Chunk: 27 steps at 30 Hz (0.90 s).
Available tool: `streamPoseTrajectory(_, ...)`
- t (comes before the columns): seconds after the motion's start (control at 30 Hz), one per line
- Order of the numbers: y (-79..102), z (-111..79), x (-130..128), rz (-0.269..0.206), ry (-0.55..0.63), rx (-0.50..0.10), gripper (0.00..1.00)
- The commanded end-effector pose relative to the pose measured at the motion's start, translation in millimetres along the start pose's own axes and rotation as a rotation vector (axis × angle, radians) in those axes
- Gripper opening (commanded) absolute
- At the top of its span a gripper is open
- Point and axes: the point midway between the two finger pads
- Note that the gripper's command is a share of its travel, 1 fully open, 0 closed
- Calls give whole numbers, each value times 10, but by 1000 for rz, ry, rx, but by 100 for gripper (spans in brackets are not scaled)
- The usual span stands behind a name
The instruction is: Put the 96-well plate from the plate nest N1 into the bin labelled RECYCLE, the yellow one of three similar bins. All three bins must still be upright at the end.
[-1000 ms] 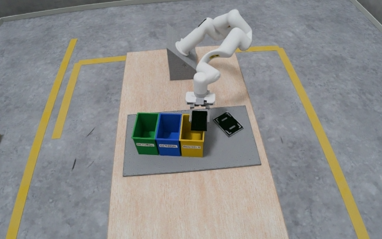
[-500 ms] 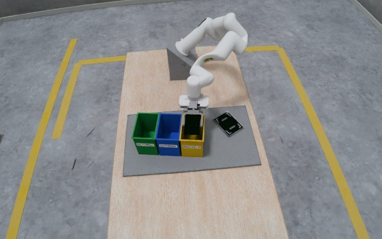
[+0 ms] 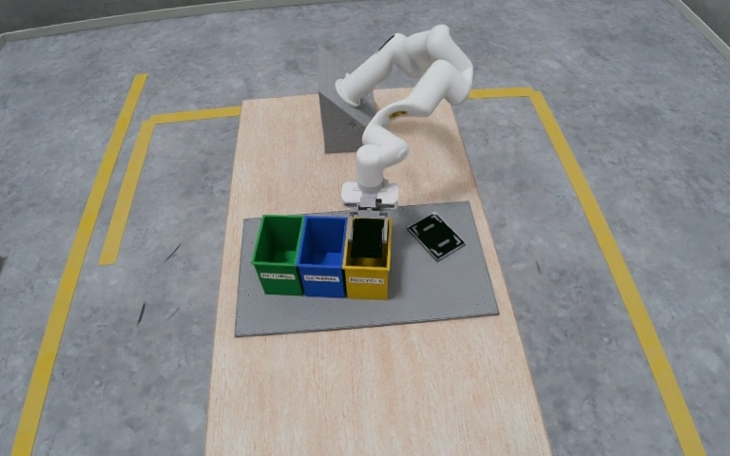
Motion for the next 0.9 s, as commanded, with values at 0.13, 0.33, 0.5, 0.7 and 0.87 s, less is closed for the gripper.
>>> streamPoseTrajectory(0.13, 28, 10, 9, 0, 2, -5, 0)
streamPoseTrajectory(0.33, 28, 9, 10, 0, 2, -5, 0)
streamPoseTrajectory(0.5, 28, 8, 10, 0, 2, -5, 0)
streamPoseTrajectory(0.7, -5, 7, 7, 0, 2, -5, 0)
streamPoseTrajectory(0.87, -89, 7, -1, 0, 2, -5, 0)
Point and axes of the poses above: the point midway between the two finger pads, its own z axis out along the fingers, its own x axis across the jaws, y = z × x, and after that the axes turned 6 degrees about z, right-handed
